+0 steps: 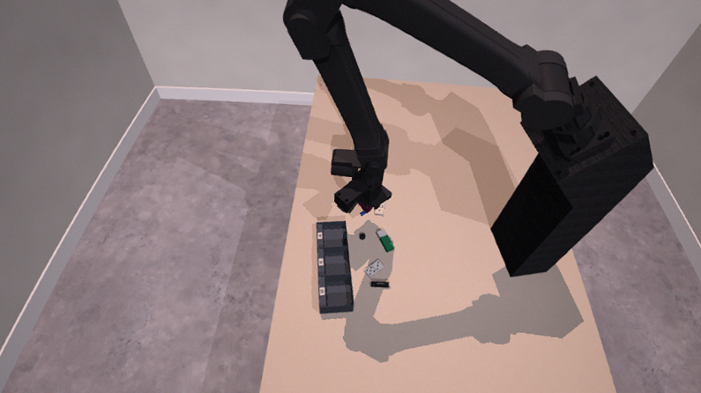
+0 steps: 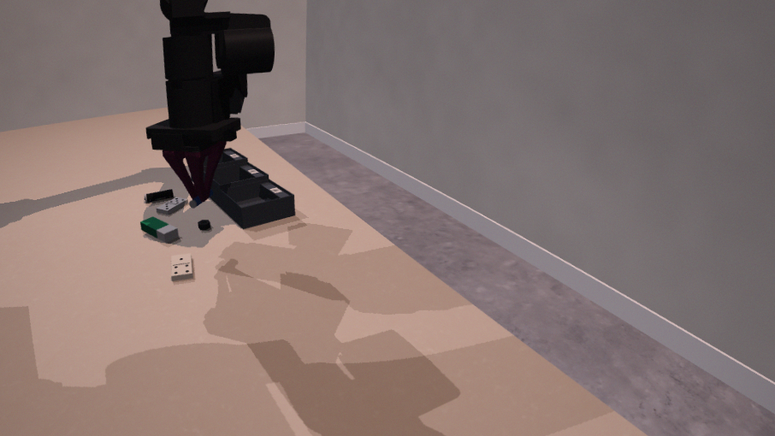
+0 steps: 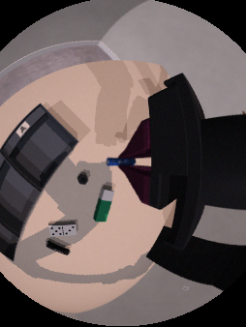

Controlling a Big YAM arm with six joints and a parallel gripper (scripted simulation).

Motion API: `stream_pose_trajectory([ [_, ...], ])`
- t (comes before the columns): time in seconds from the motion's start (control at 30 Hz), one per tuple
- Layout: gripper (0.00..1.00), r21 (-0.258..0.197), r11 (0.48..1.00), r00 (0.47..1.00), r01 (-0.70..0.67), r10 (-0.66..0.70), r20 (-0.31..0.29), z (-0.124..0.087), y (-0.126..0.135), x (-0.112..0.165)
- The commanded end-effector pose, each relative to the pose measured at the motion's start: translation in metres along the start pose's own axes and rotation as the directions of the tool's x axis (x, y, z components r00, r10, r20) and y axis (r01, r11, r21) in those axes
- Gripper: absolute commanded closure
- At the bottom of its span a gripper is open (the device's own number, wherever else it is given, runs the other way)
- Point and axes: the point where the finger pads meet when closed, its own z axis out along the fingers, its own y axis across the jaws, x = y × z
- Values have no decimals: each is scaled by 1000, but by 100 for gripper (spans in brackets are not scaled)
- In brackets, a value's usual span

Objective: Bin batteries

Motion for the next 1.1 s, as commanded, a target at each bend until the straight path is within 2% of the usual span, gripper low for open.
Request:
stream_pose_trajectory([
  [0.0, 96, -23, 1000, 1000, -5, 4, -20, 0, 14, 15],
  [0.57, 96, -15, 1000, 1000, -5, 4, -17, 0, 11, 17],
  [0.6, 96, -4, 1000, 1000, -3, 3, -11, -14, 1, 9],
  [0.63, 96, -3, 1000, 1000, -3, 3, -11, -17, 2, 9],
  [0.83, 96, -9, 1000, 1000, 2, -2, -7, -17, 5, 5],
  [1.07, 96, 0, 1000, 1000, -1, 1, 10, -14, 21, -46],
])
